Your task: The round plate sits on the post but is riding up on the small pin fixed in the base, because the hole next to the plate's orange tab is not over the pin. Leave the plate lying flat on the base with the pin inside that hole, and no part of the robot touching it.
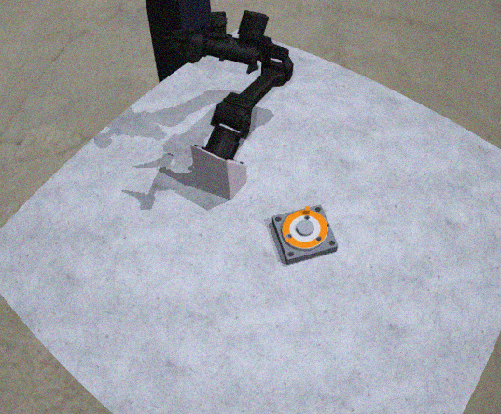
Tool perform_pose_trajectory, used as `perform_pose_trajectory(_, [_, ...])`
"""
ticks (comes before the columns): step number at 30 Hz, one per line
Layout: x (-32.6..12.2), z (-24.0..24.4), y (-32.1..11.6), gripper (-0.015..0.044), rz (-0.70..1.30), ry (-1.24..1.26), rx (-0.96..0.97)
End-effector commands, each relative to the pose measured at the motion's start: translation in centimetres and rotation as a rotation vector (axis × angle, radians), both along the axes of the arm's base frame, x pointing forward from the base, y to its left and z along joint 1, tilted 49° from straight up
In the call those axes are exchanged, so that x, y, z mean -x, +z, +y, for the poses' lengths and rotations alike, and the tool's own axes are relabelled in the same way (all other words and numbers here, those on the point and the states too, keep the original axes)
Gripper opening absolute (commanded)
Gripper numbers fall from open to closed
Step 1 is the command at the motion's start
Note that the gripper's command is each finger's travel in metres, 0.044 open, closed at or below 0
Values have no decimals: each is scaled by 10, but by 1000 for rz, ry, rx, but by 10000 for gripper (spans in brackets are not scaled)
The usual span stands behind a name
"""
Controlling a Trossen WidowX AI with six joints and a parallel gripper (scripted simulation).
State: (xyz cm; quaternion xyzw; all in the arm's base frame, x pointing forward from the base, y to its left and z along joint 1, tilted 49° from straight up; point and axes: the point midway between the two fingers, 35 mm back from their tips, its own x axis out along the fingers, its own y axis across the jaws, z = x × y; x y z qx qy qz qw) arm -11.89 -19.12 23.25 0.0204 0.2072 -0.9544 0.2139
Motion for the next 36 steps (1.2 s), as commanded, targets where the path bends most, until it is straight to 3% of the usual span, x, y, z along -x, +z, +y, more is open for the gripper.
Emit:
perform_pose_trajectory(1, [-2,-3,-2,374,-2,18,-15])
perform_pose_trajectory(8, [-112,-76,-81,190,-92,699,-606])
perform_pose_trajectory(10, [-125,-77,-91,138,-102,765,-667])
perform_pose_trajectory(15, [-216,-50,-158,6,-195,1214,-1119])
perform_pose_trajectory(19, [-252,-19,-183,0,-261,1406,-1342])
perform_pose_trajectory(24, [-304,61,-214,0,-469,1725,-1776])
perform_pose_trajectory(26, [-309,70,-216,0,-501,1754,-1824])
perform_pose_trajectory(31, [-338,144,-217,0,-820,1907,-2158])
perform_pose_trajectory(36, [-346,165,-213,0,-934,1922,-2237])
